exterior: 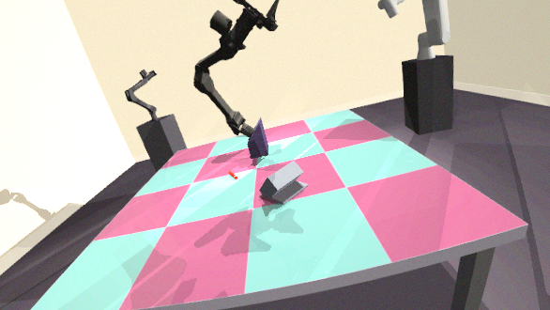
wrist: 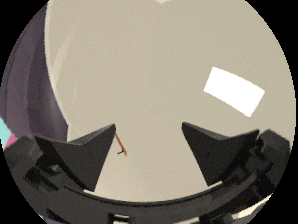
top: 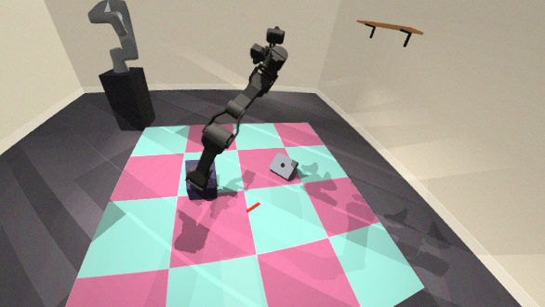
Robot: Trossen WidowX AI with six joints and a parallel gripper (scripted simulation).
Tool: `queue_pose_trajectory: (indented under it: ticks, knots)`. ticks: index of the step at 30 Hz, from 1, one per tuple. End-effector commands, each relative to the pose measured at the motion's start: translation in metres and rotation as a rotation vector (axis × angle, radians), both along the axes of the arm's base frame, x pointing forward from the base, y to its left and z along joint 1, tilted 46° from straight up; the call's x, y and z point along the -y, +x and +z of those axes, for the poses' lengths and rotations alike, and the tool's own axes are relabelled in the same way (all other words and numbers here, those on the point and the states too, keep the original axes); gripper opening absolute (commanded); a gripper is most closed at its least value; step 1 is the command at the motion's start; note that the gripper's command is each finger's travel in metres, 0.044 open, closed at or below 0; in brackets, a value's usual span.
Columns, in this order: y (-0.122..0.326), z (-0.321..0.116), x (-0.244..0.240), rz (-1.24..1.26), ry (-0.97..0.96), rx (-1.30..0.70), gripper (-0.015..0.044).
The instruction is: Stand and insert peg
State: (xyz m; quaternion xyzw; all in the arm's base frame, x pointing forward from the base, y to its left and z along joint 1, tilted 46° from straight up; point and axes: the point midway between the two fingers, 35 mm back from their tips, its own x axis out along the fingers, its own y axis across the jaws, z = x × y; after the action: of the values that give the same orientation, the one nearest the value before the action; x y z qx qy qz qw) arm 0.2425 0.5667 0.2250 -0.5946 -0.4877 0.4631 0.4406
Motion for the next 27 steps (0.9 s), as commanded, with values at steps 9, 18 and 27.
queue_pose_trajectory:
  ticks: [9,18,27]
  knots:
    - [0.060,-0.042,0.052,-0.284,-0.150,-0.264,0.0440]
    - [0.095,-0.074,0.103,-0.517,-0.240,-0.447,0.0440]
    - [0.121,-0.104,0.163,-0.766,-0.312,-0.613,0.0440]
